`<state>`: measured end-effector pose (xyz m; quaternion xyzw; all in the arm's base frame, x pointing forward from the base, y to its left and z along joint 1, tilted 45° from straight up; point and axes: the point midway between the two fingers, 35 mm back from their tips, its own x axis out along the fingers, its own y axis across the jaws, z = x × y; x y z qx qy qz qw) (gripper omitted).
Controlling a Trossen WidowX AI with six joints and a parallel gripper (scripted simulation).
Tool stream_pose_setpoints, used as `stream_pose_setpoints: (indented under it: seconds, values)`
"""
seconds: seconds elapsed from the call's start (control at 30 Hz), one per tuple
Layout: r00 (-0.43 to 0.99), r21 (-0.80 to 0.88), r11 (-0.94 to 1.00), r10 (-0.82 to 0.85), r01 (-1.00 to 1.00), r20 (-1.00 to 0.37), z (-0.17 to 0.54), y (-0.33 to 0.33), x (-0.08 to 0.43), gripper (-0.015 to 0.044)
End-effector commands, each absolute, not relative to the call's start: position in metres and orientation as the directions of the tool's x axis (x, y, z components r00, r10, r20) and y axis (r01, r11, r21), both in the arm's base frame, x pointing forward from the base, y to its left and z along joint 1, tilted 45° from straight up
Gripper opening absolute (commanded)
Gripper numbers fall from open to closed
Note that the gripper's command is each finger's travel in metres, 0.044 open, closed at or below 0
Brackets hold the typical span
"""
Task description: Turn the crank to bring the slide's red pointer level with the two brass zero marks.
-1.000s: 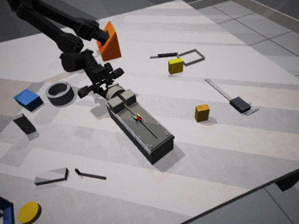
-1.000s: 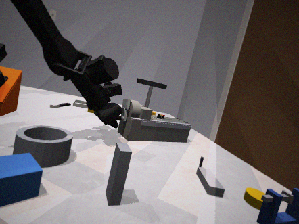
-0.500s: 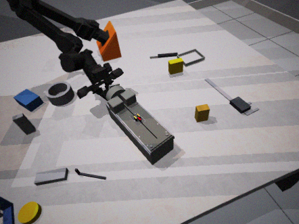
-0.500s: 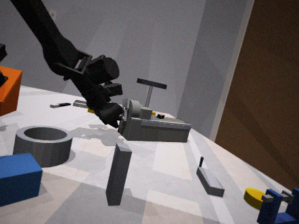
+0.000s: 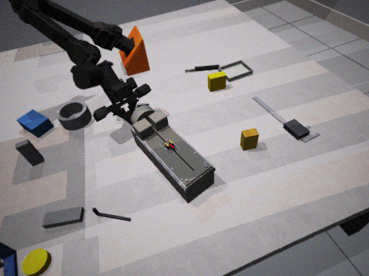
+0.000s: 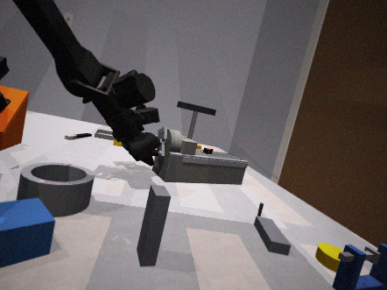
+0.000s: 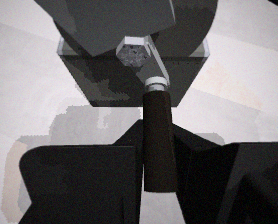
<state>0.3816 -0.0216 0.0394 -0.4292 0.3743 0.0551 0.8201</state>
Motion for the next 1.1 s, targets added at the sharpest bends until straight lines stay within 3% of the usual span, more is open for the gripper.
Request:
stream_pose_setpoints:
  seconds: [0.0, 1.07]
  values:
    - [0.725, -0.676, 0.622, -0.24, -0.395, -0.645, 0.048, -0.024, 0.384, 0.0]
    - [0.726, -0.675, 0.623, -0.24, -0.395, -0.645, 0.068, -0.016, 0.385, 0.0]
